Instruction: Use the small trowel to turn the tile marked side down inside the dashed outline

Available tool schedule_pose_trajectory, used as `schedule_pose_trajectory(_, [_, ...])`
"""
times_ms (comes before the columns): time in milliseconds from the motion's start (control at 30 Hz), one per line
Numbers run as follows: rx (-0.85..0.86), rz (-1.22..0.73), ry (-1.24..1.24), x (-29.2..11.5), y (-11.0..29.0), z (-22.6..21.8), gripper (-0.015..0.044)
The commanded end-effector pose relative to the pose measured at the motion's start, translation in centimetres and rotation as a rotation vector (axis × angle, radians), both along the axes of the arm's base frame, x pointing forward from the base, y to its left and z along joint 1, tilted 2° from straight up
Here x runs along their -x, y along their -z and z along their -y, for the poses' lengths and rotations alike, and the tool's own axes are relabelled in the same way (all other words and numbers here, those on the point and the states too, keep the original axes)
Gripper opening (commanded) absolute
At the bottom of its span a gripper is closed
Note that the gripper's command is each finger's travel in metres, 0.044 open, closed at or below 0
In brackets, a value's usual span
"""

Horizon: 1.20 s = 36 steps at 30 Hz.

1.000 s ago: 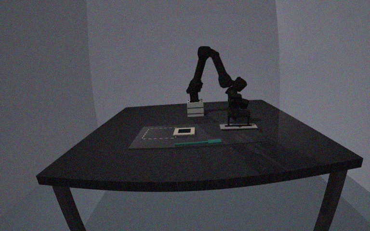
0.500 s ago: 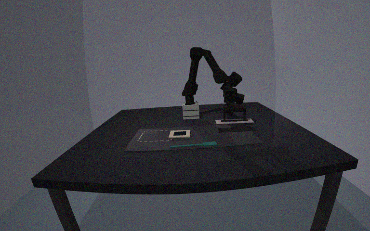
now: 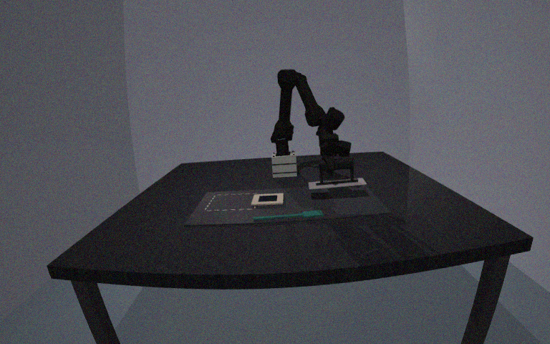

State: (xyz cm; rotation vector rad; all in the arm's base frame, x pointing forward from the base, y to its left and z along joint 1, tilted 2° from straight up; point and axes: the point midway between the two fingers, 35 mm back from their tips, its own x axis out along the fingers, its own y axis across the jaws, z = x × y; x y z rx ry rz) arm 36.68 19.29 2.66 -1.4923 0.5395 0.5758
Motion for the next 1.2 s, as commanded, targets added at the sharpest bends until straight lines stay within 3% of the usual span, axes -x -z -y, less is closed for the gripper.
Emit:
schedule_pose_trajectory(0, [-0.017,0.009,-0.006,-0.4,-0.3,1.4,0.0])
schedule_pose_trajectory(600, [-0.059,0.031,-0.026,-1.0,-0.1,7.9,0.0])
schedule_pose_trajectory(1167, [-0.06,0.032,-0.027,-0.9,2.1,8.2,0.0])
